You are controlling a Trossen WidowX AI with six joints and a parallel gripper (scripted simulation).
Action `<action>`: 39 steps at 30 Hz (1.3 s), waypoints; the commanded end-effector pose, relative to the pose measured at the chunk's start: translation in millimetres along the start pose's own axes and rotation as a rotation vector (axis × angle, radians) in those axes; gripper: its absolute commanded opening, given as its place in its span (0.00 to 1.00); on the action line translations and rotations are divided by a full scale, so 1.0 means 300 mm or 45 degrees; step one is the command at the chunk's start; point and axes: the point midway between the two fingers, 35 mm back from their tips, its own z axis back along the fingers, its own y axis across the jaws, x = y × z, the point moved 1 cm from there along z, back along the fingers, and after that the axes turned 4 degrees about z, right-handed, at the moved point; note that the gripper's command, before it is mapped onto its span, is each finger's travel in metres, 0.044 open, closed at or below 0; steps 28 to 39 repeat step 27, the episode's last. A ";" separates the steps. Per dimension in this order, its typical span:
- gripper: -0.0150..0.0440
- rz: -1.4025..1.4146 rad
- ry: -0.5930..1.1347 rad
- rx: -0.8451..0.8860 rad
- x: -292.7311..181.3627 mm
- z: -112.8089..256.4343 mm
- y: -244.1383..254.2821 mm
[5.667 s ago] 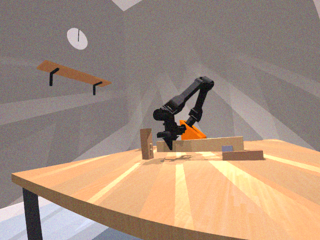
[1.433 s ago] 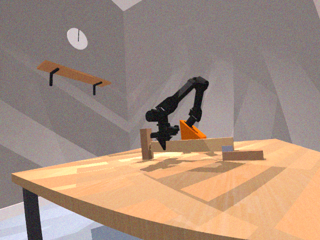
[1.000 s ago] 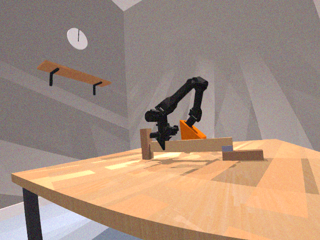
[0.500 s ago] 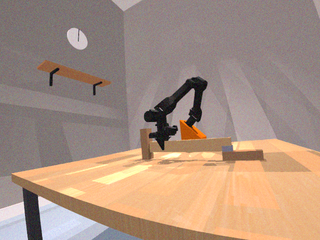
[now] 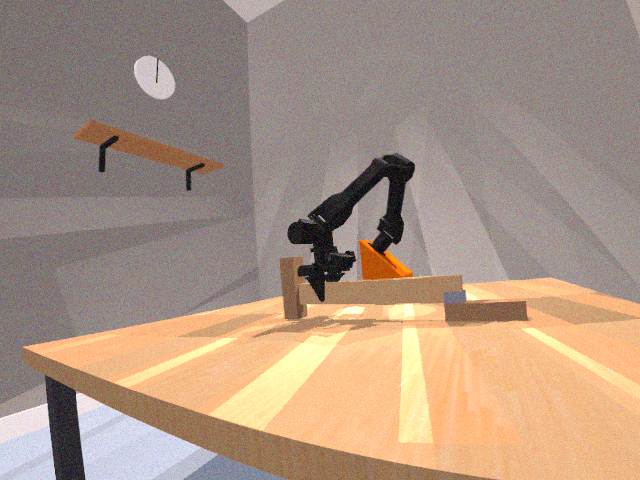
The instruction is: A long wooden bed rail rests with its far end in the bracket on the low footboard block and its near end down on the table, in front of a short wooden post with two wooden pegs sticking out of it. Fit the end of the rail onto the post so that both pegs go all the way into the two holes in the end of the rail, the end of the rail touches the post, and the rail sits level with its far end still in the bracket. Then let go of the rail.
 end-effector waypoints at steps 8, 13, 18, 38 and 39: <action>1.00 0.000 0.000 -0.002 0.006 0.006 -0.001; 1.00 0.002 0.001 -0.011 0.100 0.100 -0.005; 1.00 0.002 0.001 -0.011 0.100 0.100 -0.005; 1.00 0.002 0.001 -0.011 0.100 0.100 -0.005; 1.00 0.002 0.001 -0.011 0.100 0.100 -0.005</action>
